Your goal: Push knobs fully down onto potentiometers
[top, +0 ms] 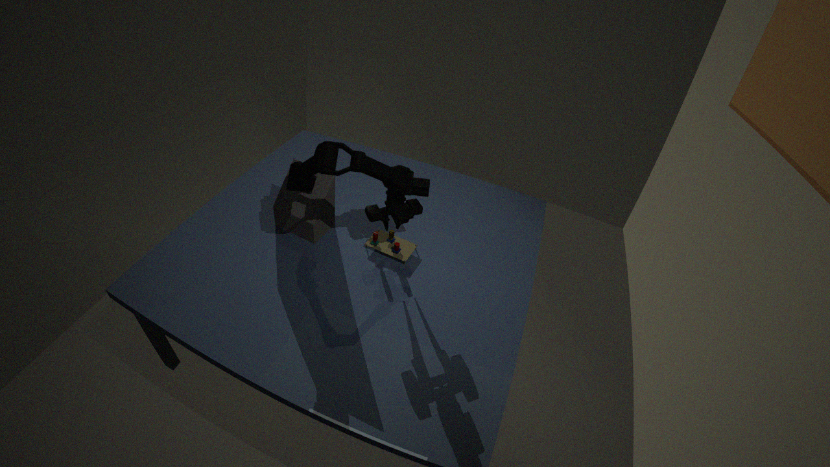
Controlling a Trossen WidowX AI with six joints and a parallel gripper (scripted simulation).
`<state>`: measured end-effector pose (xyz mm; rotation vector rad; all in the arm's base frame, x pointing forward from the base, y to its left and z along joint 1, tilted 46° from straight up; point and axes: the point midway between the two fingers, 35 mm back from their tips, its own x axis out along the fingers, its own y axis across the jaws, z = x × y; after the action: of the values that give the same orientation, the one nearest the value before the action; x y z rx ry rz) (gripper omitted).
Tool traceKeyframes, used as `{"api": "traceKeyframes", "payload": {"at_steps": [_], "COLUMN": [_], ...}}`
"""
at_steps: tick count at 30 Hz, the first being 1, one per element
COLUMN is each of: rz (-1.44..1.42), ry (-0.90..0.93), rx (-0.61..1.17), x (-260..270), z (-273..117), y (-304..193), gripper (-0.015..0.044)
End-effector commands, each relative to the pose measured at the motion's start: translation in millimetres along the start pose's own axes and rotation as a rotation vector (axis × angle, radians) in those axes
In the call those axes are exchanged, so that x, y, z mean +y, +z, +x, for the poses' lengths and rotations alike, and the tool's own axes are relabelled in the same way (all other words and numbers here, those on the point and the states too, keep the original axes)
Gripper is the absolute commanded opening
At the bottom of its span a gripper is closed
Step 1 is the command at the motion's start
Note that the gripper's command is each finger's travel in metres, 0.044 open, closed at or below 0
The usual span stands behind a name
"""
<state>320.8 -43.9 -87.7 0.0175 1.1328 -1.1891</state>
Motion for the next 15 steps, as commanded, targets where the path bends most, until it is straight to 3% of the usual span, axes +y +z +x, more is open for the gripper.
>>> {"api": "traceKeyframes", "payload": {"at_steps": [1,8,15], "rz": [-0.016,-0.083,-0.012], "ry": [0.002,0.014,0.003], "rx": [0.008,0.042,0.014], "x": [0,-16,-93], "z": [-1,-15,-29], "y": [-4,-31,-66], "gripper": [0.0263,0.044,0.044]}}
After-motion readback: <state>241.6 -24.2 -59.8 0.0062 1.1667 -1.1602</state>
